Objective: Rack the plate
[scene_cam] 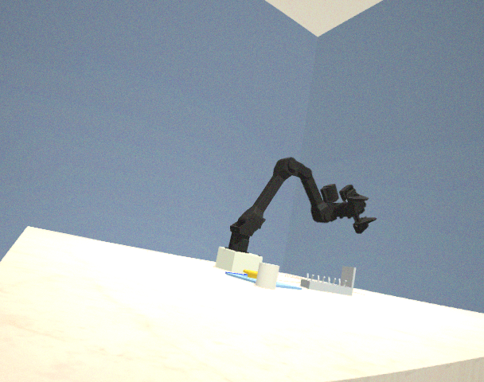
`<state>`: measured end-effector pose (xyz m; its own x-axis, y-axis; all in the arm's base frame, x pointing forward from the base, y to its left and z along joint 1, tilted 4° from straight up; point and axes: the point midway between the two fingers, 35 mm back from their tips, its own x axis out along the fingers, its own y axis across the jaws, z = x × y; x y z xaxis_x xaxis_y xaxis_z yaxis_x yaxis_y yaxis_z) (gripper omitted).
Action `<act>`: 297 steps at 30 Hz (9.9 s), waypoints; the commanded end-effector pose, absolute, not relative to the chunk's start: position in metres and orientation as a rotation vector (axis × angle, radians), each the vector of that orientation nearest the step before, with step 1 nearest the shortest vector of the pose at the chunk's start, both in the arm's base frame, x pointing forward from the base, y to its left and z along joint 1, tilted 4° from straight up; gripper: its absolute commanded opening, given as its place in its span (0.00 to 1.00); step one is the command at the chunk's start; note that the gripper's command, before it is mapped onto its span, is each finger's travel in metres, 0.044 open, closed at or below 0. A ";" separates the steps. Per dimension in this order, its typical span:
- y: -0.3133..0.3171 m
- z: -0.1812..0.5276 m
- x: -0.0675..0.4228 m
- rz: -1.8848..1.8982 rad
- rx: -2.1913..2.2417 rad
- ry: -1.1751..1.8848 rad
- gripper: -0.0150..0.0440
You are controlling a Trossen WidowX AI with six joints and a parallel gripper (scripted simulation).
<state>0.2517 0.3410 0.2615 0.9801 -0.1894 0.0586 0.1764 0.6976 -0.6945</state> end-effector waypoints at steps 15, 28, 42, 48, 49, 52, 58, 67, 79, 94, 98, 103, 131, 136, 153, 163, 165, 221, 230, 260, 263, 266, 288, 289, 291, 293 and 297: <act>0.305 0.277 0.333 -0.259 -0.924 0.009 0.93; 0.248 0.274 0.394 -0.268 -1.065 0.087 0.93; 0.174 0.258 0.447 -0.226 -1.140 0.246 0.93; 0.136 0.248 0.462 -0.199 -1.146 0.339 0.93; 0.130 0.246 0.463 -0.194 -1.145 0.356 0.93; 0.110 0.240 0.467 -0.180 -1.140 0.408 0.93; 0.070 0.228 0.470 -0.153 -1.113 0.518 0.93; 0.010 0.209 0.461 -0.114 -1.031 0.698 0.93; -0.061 0.186 0.423 -0.079 -0.842 0.945 0.93; -0.122 0.168 0.347 -0.071 -0.492 1.223 0.93; -0.131 0.166 0.324 -0.075 -0.379 1.288 0.93; -0.139 0.165 0.294 -0.087 -0.225 1.360 0.93; -0.148 0.060 0.257 -0.115 0.091 1.472 0.93; -0.148 0.057 0.257 -0.115 0.091 1.472 0.93; -0.149 0.030 0.261 -0.115 0.091 1.472 0.93; -0.148 0.013 0.263 -0.115 0.091 1.473 0.93; -0.148 0.010 0.263 -0.115 0.092 1.473 0.93; -0.154 0.122 0.267 -0.116 0.090 1.471 0.25; -0.153 0.160 0.263 -0.116 0.090 1.471 0.25; 0.002 0.170 0.263 -0.415 0.446 1.431 0.25; 0.002 0.168 0.263 -0.398 0.439 1.442 0.25; 0.004 0.160 0.263 -0.323 0.411 1.485 0.25; 0.016 0.112 0.258 0.317 0.282 1.623 0.25; 0.016 0.111 0.258 0.347 0.279 1.620 0.25; 0.017 0.107 0.258 0.406 0.274 1.612 0.25; 0.018 0.104 0.257 0.465 0.269 1.600 0.25; 0.020 0.098 0.257 0.579 0.262 1.568 0.25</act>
<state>0.2588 0.0182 0.1042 -0.0865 0.4487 -0.8895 -0.1230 0.8812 0.4565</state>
